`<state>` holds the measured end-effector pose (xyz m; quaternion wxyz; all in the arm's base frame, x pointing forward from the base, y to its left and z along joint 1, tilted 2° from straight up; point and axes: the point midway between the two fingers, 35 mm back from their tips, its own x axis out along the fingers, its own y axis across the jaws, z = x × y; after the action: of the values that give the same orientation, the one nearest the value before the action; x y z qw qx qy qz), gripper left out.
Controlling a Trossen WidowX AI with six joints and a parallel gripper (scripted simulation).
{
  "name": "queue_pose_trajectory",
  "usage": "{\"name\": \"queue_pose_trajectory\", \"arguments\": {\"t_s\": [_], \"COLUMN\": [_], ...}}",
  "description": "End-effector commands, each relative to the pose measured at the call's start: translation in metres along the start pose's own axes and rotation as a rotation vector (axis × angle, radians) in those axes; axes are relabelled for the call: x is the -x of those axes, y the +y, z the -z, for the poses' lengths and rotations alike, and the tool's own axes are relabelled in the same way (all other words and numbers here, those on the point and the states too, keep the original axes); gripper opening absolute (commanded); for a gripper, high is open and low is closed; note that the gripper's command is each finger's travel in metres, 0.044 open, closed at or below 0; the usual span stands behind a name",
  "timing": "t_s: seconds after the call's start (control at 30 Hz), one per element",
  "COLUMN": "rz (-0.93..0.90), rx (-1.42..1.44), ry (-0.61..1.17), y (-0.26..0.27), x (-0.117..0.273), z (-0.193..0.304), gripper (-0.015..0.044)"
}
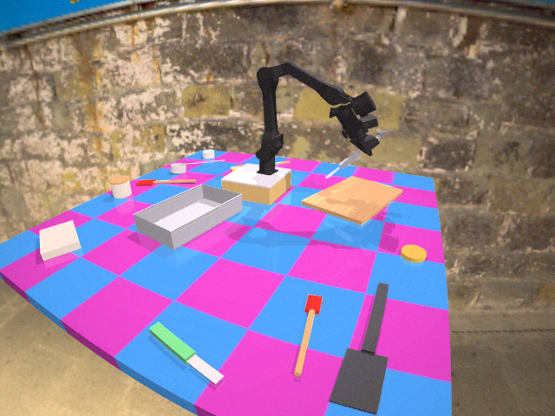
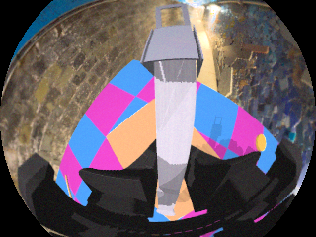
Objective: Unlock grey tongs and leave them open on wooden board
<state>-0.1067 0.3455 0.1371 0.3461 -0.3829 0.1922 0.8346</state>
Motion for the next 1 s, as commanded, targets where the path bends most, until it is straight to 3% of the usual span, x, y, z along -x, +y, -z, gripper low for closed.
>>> {"name": "queue_pose_trajectory", "arguments": {"t_s": [0.0,0.67,0.97], "rz": [-0.004,-0.023,-0.023], "rx": [0.005,0.135,0.142], "ry": [-0.110,-0.538,-0.550], "y": [0.000,0.015,0.016], "x": [0.011,0.062,0.064], "z": [-0.005,-0.004,-0.004], "gripper": [-0.0150,-0.0150,-0.0150]}}
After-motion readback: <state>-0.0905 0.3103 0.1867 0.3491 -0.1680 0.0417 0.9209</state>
